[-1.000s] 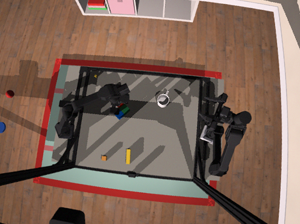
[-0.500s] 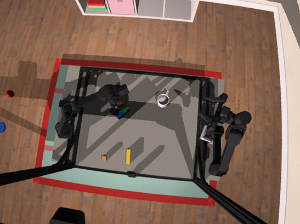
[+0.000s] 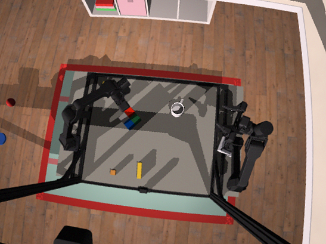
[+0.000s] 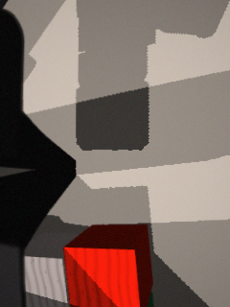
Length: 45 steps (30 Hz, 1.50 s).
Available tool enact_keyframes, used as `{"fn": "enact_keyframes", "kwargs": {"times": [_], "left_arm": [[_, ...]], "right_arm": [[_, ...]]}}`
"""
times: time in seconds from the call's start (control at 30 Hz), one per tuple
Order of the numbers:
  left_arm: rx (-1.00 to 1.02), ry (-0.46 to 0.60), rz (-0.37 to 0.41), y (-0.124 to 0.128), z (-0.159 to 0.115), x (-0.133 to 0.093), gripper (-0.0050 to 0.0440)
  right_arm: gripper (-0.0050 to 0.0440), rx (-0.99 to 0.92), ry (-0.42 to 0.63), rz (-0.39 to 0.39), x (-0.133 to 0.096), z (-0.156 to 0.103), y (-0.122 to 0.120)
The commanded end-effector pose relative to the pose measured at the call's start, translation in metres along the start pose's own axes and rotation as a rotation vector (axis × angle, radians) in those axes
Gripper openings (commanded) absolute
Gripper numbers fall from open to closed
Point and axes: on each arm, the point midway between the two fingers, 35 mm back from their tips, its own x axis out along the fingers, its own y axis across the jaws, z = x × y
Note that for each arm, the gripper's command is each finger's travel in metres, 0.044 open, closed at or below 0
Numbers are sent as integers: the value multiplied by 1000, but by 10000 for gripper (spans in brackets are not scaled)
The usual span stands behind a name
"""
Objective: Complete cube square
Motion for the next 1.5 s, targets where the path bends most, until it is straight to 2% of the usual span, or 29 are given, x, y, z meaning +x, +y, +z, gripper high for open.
{"fn": "enact_keyframes", "kwargs": {"times": [0.0, 0.37, 0.57, 0.63, 1.47], "left_arm": [[-109, 6, -1, 5, -3, 10, 0], [-109, 6, -1, 5, -3, 11, 0], [-109, 6, -1, 5, -3, 54, 0], [-109, 6, -1, 5, -3, 60, 0], [-109, 6, -1, 5, -3, 60, 0]], "right_arm": [[400, 5, 0, 4, 0, 0, 1], [400, 5, 0, 4, 0, 0, 1], [400, 5, 0, 4, 0, 0, 1], [400, 5, 0, 4, 0, 0, 1], [400, 5, 0, 4, 0, 0, 1]]}}
